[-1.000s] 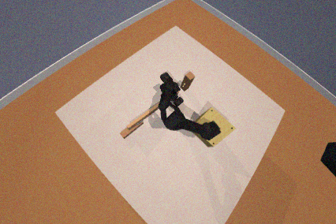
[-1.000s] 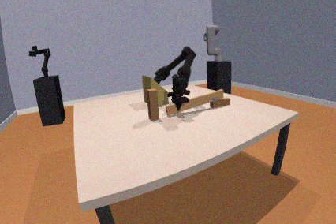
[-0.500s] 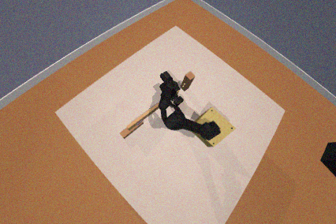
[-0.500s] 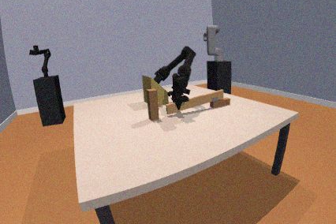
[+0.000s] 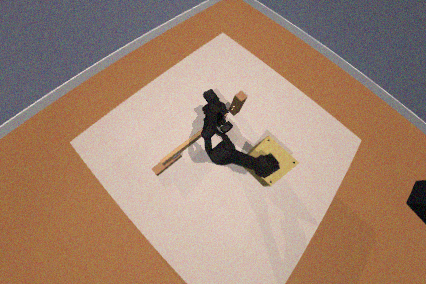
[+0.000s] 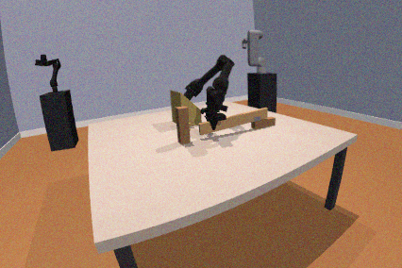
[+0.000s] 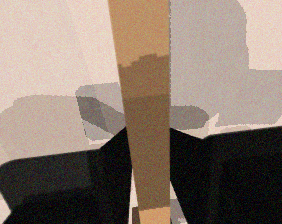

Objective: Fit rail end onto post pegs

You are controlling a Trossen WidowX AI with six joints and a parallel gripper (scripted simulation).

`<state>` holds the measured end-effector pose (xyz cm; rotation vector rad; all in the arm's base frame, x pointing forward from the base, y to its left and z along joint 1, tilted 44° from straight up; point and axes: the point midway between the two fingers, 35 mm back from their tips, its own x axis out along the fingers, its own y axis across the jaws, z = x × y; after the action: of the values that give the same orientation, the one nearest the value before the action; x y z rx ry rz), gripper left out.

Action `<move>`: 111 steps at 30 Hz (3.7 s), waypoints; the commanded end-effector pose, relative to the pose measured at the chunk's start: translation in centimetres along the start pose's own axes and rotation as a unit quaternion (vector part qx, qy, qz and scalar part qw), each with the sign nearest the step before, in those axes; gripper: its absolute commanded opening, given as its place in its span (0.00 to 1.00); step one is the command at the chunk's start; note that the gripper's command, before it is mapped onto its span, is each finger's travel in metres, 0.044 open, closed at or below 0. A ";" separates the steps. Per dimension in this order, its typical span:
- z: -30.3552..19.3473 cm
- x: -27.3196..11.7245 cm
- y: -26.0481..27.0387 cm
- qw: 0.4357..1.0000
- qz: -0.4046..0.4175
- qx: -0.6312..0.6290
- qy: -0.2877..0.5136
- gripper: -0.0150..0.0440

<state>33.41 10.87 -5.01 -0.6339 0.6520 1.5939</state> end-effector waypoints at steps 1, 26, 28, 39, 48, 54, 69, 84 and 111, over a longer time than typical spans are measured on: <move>0.0 -0.8 -0.6 1.000 -0.010 -0.002 -0.002 0.25; 0.0 -2.1 -0.5 1.000 -0.010 -0.002 -0.002 0.25; 0.0 -2.2 -0.5 1.000 -0.010 -0.002 -0.002 0.25; 0.0 -2.7 -0.5 1.000 -0.010 -0.002 -0.002 0.25; 0.0 -2.4 -0.5 1.000 -0.010 -0.002 -0.002 0.25; 0.0 -2.1 -0.4 1.000 -0.010 -0.002 -0.002 0.25; 0.0 -2.4 -0.1 1.000 -0.010 -0.002 -0.002 0.25; 0.0 -2.1 -0.1 1.000 -0.010 -0.002 -0.002 0.25; -0.1 -2.2 0.0 1.000 -0.010 -0.002 -0.002 0.25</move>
<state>33.56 9.59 -3.53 -0.6381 0.6395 1.5847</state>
